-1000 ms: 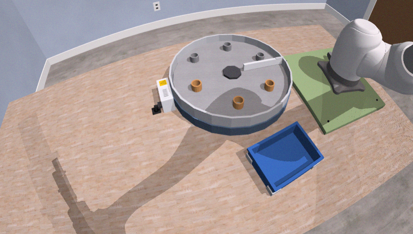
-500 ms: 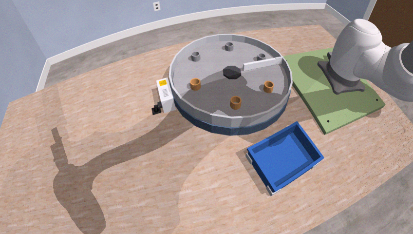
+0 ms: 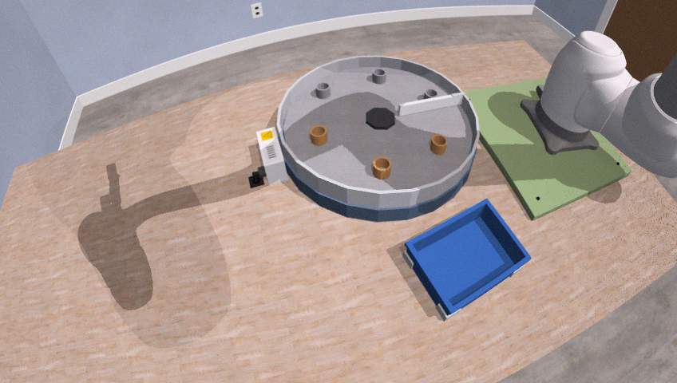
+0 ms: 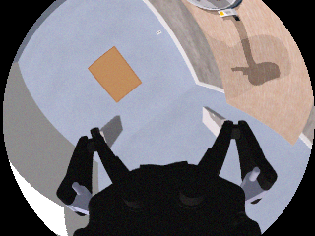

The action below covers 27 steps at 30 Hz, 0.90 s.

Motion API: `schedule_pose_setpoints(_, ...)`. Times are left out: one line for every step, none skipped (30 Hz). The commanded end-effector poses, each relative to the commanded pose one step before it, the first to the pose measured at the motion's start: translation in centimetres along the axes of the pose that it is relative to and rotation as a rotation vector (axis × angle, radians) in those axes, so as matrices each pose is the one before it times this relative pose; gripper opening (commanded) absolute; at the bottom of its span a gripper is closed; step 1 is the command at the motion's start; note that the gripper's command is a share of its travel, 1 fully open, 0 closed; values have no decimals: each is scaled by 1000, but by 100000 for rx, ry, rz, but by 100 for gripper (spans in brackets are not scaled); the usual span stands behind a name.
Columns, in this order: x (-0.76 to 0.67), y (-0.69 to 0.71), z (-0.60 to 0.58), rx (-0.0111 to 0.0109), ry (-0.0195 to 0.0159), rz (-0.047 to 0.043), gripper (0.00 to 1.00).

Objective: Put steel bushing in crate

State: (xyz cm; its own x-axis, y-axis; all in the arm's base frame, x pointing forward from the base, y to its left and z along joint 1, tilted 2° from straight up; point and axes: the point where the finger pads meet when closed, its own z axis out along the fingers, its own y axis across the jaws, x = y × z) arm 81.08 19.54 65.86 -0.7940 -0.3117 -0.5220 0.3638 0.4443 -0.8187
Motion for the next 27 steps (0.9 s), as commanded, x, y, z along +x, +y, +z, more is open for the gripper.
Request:
schedule_pose_setpoints(2567,265,3391,-3886,4600,4227,100)
schedule_pose_setpoints(812,4,1019,-1093,1672,1426,100)
schedule_pose_setpoints(819,-21,1011,-1073,1703,1468,100)
schedule_pose_setpoints(825,-47,1004,-1052,1734,1512,100)
schedule_pose_setpoints(0,0,0,0,0,0,100)
schedule_pose_setpoints(0,0,0,0,0,0,100)
schedule_pose_setpoints(2254,-199,2595,-2685,4747,4225,100)
schedule_pose_setpoints(420,-71,494,-492,924,838,100)
schedule_pose_setpoints(687,-126,796,-786,1515,1386,100)
schedule_pose_setpoints(872,-181,997,-969,1939,1795,100)
schedule_pose_setpoints(864,-206,978,-933,1947,1825,100)
schedule_pose_setpoints(849,-229,953,-891,1939,1842,100)
schedule_pose_setpoints(845,-253,940,-862,1956,1882,100)
schedule_pose_setpoints(845,-279,934,-837,1983,1934,100)
schedule_pose_setpoints(844,-304,926,-811,2008,1986,100)
schedule_pose_setpoints(842,-329,919,-784,2032,2037,100)
schedule_pose_setpoints(838,-354,910,-756,2053,2088,100)
schedule_pose_setpoints(834,-378,902,-728,2074,2140,100)
schedule_pose_setpoints(829,-403,894,-700,2096,2194,100)
schedule_pose_setpoints(823,-427,885,-671,2114,2246,100)
schedule_pose_setpoints(817,-451,878,-643,2136,2303,100)
schedule_pose_setpoints(0,0,0,0,0,0,100)
schedule_pose_setpoints(0,0,0,0,0,0,100)
schedule_pose_setpoints(2208,-1263,2269,-1568,5782,6414,100)
schedule_pose_setpoints(403,-277,440,-279,1131,1287,100)
schedule_pose_setpoints(628,-442,682,-420,1777,2043,100)
schedule_pose_setpoints(795,-582,861,-508,2280,2661,100)
